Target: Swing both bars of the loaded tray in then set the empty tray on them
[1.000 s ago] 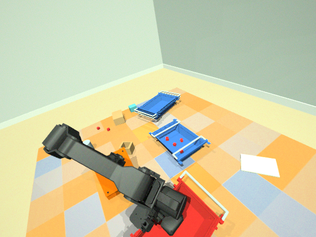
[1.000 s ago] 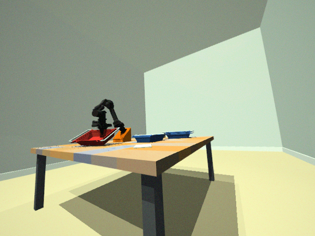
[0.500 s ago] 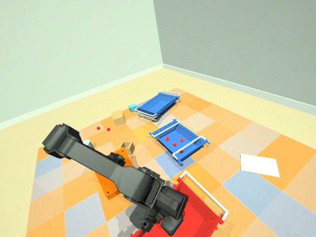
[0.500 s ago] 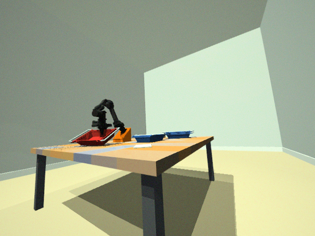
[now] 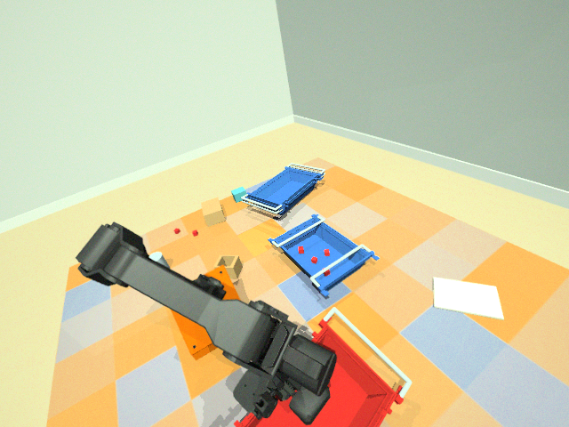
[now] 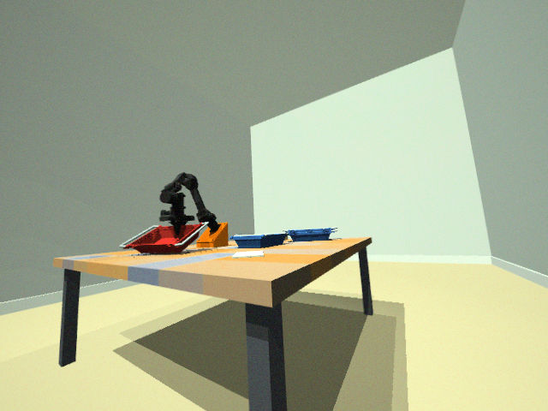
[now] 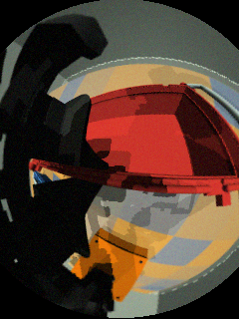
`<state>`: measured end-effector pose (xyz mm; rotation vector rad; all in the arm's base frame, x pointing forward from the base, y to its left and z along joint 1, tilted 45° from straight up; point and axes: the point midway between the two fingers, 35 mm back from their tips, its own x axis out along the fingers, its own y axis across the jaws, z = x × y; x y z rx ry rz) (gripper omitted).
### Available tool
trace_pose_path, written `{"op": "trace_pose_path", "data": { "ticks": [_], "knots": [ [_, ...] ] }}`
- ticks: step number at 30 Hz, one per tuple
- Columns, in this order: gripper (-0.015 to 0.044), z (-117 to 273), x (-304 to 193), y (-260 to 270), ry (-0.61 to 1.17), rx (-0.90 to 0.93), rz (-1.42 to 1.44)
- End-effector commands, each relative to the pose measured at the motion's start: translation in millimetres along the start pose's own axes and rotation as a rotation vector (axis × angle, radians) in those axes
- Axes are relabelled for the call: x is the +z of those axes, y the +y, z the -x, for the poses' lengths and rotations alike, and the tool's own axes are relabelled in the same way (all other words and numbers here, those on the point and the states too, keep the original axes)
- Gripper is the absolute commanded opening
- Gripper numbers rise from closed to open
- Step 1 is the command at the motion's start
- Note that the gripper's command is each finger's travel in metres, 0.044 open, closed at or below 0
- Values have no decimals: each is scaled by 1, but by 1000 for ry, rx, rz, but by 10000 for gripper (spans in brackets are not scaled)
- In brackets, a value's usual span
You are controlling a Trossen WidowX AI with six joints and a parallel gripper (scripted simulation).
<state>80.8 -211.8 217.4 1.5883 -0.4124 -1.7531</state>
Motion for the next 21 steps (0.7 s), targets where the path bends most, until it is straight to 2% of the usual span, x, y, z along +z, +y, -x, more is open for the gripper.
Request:
{"op": "trace_pose_path", "data": {
  "ticks": [1,7,21],
  "knots": [
    [0,7,3,6,-1,32,-17],
    [0,15,1,7,0,28,-19],
    [0,81,-1,14,3,17,-22]
  ]
}}
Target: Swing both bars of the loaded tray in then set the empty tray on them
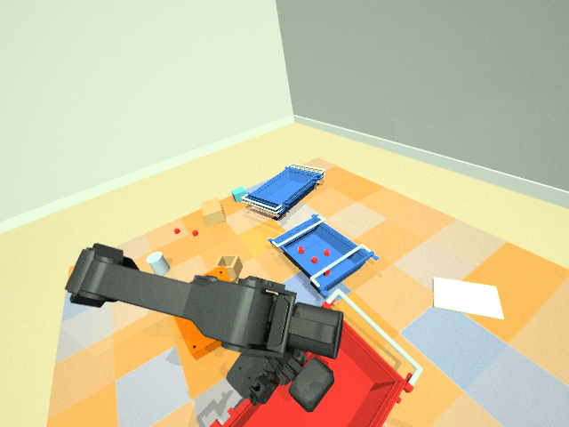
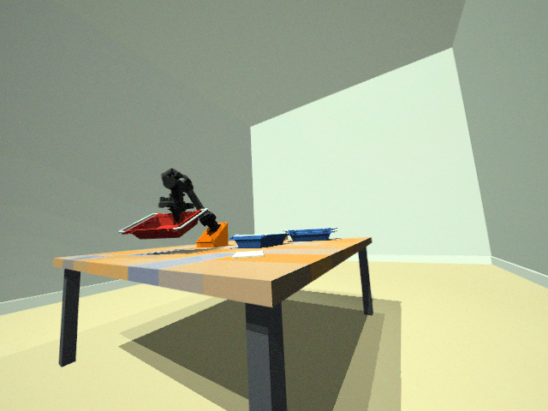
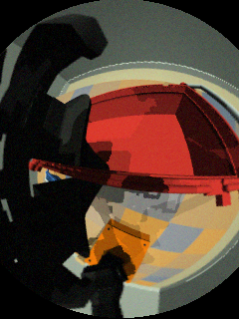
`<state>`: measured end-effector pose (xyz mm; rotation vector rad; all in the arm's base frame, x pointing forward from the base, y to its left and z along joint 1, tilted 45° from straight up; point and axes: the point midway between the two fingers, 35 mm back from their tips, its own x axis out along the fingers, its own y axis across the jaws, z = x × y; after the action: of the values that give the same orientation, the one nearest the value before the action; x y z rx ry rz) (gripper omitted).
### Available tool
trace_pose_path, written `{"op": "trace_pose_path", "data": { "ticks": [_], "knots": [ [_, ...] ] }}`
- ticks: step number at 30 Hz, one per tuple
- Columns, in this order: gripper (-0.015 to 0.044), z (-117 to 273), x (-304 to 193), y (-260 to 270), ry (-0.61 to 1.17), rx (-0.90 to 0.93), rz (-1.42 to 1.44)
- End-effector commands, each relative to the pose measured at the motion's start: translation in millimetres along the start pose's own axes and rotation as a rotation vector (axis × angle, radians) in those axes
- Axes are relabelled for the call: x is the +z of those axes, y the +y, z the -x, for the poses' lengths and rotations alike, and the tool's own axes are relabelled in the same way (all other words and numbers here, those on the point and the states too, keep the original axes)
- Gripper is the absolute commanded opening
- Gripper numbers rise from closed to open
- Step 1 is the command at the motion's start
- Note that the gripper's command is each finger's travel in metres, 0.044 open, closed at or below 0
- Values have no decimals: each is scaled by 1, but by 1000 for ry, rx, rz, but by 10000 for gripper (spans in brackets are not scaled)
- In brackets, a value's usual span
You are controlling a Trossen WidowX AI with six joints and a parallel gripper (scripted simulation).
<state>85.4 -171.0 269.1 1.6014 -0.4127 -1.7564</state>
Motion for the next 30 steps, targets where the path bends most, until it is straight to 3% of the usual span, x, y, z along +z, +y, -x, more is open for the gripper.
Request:
{"op": "trace_pose_path", "data": {
  "ticks": [1,6,30],
  "knots": [
    [0,20,4,7,-1,27,-13],
    [0,36,7,8,-1,34,-10],
    [0,36,7,8,-1,34,-10]
  ]
}}
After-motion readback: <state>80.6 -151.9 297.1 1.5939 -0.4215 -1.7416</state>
